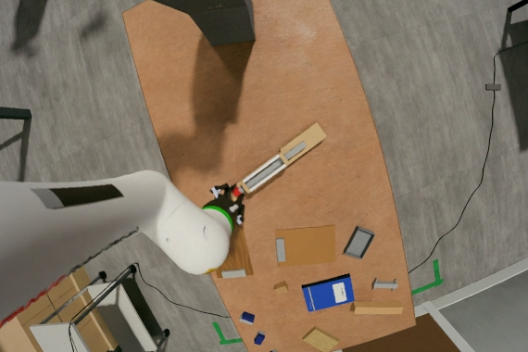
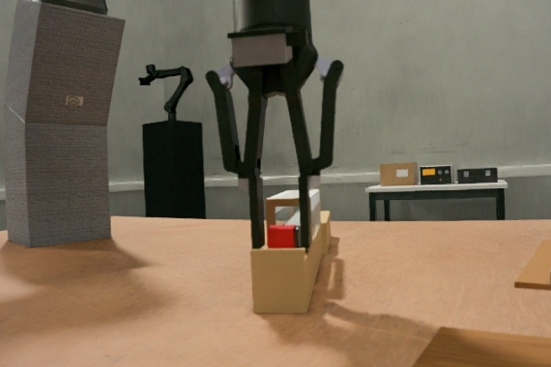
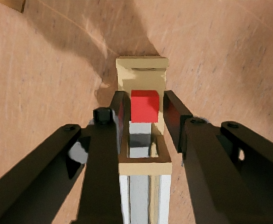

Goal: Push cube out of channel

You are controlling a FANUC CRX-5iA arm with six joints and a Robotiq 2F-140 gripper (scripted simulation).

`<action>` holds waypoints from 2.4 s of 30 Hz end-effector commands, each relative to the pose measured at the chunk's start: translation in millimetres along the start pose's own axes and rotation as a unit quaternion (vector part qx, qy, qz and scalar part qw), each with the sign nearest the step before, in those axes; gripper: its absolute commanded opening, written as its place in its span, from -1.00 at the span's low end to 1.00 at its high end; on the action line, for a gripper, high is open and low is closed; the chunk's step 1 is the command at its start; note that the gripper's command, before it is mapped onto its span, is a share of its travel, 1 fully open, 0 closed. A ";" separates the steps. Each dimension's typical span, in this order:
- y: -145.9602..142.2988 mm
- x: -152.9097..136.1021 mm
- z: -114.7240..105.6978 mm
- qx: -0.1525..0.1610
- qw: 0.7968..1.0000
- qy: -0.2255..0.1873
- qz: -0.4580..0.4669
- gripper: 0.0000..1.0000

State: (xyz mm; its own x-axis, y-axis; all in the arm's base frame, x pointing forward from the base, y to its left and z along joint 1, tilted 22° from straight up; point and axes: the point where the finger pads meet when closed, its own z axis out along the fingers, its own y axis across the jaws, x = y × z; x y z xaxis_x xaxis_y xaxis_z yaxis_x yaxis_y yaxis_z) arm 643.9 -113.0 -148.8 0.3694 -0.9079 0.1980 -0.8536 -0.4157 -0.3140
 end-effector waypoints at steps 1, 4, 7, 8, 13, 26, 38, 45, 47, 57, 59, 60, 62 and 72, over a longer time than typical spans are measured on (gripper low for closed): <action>-0.6 0.6 -0.6 0.000 1.000 0.000 0.000 -0.35; -0.6 0.6 -0.6 0.000 1.000 0.000 0.000 -0.35; -0.6 0.6 -0.6 0.000 1.000 0.000 0.000 -0.35; -0.6 0.6 -0.6 0.000 1.000 0.000 0.000 -0.35; -0.6 0.6 -0.6 0.000 1.000 0.000 0.000 -0.80; -0.6 0.6 -0.6 0.000 1.000 0.000 0.000 -0.80; -0.6 0.6 -0.6 0.000 1.000 0.000 0.000 -0.80; -0.6 0.6 -1.9 0.001 1.000 0.000 0.000 -0.80; -0.6 0.6 -5.9 0.001 1.000 0.000 0.000 -0.80; -0.5 0.5 -69.2 0.001 1.000 0.000 0.000 -0.80; -0.5 0.5 -69.2 0.001 1.000 0.000 0.000 -0.80; -0.5 0.5 -73.7 0.001 1.000 0.000 0.000 -0.80; -0.5 0.5 -79.6 0.001 1.000 0.000 0.000 -0.80; -0.5 0.5 -81.6 0.000 1.000 0.000 0.000 -0.80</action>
State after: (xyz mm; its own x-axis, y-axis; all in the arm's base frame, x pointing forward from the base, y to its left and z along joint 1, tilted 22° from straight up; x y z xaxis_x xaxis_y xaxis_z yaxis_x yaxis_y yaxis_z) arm 614.0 -108.7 -73.7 0.3693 -0.9080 0.1980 -0.8536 -0.4156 -0.3139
